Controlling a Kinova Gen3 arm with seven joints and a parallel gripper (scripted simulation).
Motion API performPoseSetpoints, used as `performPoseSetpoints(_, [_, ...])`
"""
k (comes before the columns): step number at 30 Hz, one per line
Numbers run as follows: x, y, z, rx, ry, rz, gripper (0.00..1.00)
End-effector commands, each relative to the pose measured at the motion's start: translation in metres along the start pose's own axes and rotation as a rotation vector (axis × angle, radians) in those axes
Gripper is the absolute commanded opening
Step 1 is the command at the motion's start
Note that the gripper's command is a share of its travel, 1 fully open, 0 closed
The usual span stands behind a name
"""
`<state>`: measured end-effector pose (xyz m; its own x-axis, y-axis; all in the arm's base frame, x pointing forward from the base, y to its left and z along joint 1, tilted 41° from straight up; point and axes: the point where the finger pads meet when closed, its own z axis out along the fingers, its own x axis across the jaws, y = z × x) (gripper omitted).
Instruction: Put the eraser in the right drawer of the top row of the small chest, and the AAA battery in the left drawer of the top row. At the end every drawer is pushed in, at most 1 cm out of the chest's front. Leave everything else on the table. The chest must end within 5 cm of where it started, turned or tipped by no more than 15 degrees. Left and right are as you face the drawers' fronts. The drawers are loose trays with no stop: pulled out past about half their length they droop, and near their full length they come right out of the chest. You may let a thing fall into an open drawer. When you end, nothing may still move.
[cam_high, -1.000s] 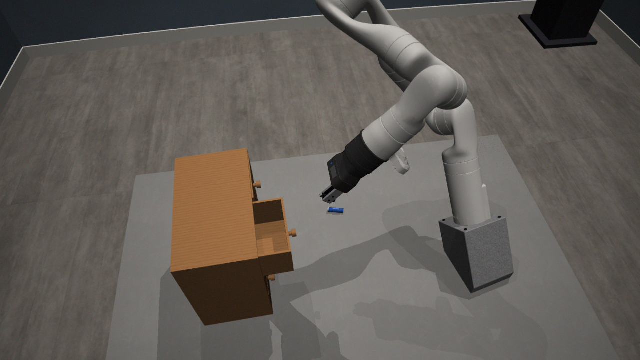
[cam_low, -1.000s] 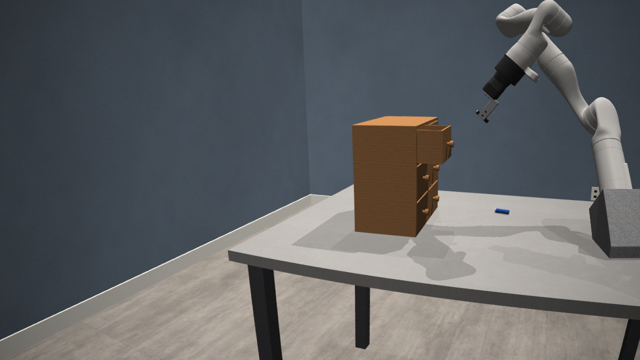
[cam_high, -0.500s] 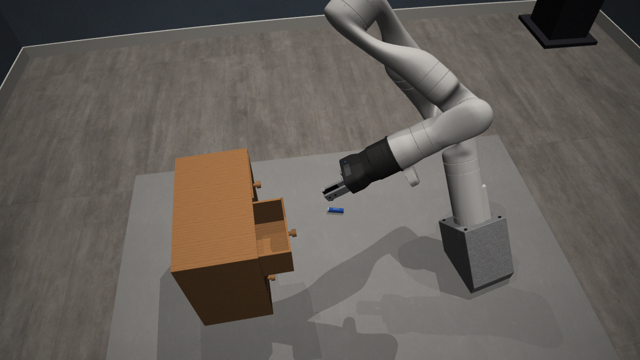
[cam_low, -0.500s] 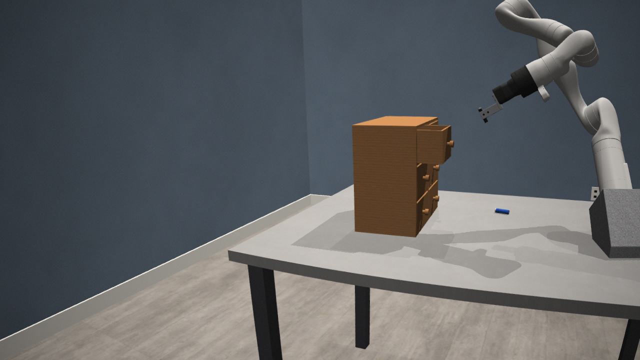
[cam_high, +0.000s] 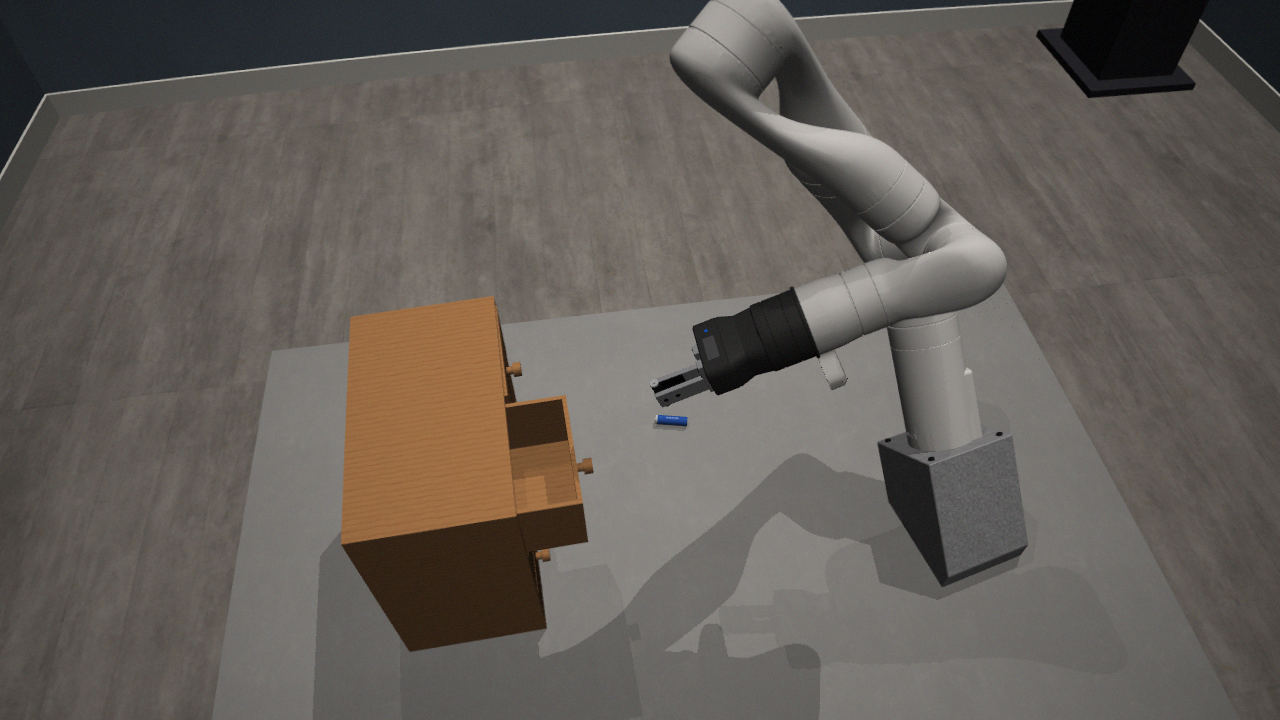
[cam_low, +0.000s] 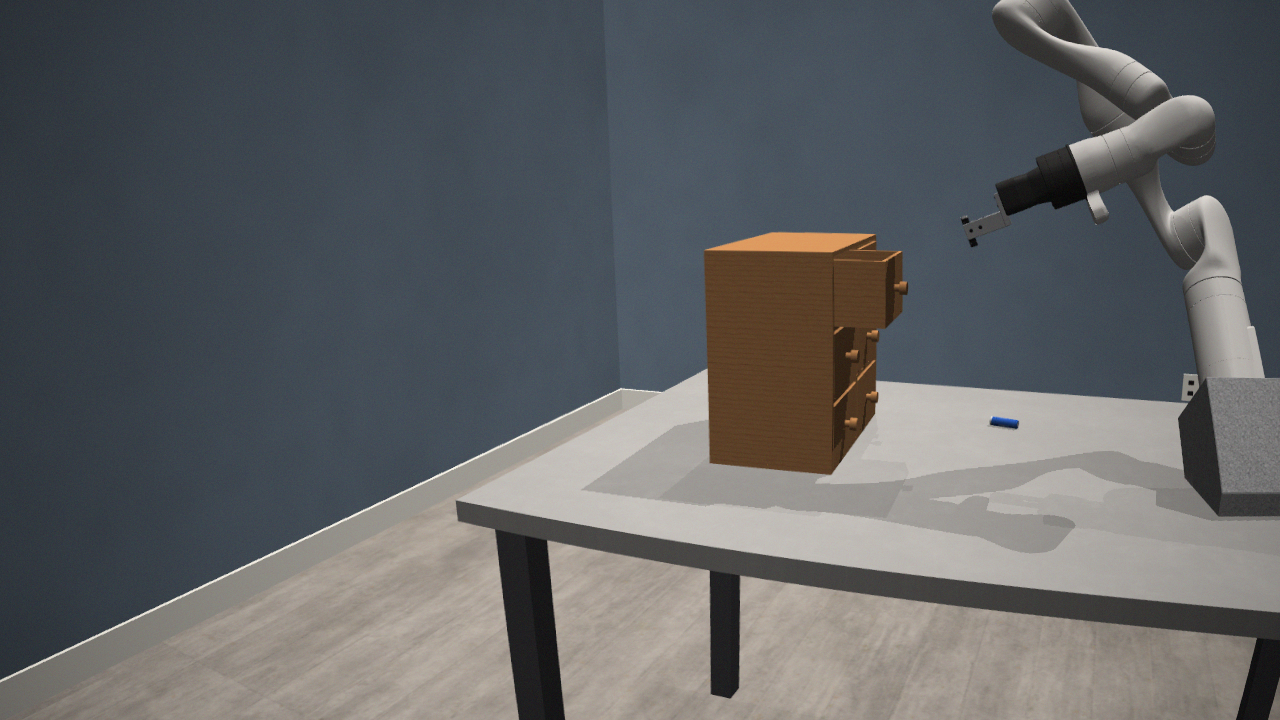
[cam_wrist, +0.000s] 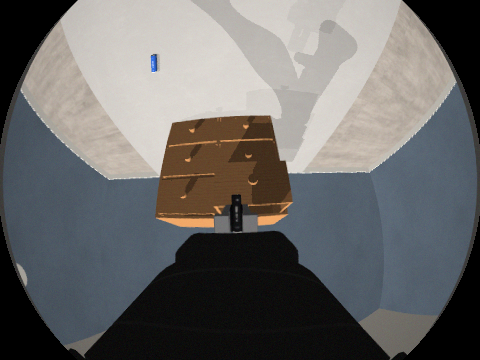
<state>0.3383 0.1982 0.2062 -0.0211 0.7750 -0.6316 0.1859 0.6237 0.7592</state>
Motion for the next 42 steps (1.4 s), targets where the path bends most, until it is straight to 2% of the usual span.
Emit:
performPoseSetpoints(1, [0.004,-0.001,-0.002,-0.012,0.011,-0.014,0.24])
performPoseSetpoints(16, [0.004,-0.001,-0.001,-0.017,0.012,-0.014,0.24])
performPoseSetpoints(29, [0.005,0.005,0.013,-0.016,0.012,-0.014,0.24])
performPoseSetpoints(42, [0.005,0.019,0.05,-0.016,0.012,-0.014,0.24])
